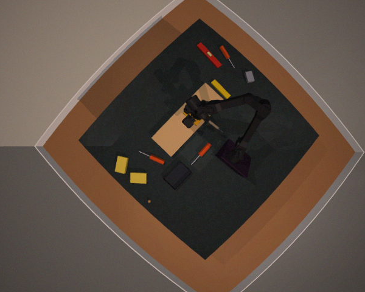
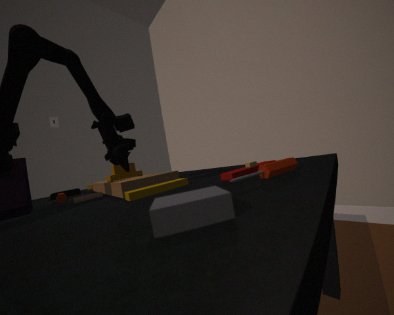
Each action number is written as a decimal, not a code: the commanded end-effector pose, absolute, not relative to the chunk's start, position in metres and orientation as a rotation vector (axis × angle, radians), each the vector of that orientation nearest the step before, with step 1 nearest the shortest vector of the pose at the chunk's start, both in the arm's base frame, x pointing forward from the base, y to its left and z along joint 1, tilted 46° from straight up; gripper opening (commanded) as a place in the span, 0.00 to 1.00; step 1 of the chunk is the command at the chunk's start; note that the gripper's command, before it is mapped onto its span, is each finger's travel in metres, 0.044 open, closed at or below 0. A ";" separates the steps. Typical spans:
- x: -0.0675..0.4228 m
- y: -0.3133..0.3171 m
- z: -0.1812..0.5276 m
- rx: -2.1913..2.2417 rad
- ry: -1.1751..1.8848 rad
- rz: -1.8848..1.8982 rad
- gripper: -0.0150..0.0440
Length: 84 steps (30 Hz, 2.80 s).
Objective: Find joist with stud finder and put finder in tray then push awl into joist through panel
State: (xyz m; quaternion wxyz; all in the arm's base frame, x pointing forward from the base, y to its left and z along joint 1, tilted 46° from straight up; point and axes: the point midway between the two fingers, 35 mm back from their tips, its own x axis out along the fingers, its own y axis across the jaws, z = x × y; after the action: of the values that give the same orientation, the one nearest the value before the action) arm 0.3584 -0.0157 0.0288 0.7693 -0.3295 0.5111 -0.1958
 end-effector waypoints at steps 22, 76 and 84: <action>0.361 -0.087 0.101 -0.721 1.104 -0.439 0.25; 0.349 -0.061 0.217 -0.720 1.104 -0.438 0.25; 0.364 -0.030 0.192 -0.771 1.132 -0.331 0.25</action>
State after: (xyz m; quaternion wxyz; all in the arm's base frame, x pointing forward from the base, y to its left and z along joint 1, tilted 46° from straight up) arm 0.3559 -0.0510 0.2045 0.7627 -0.3441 0.5164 -0.1824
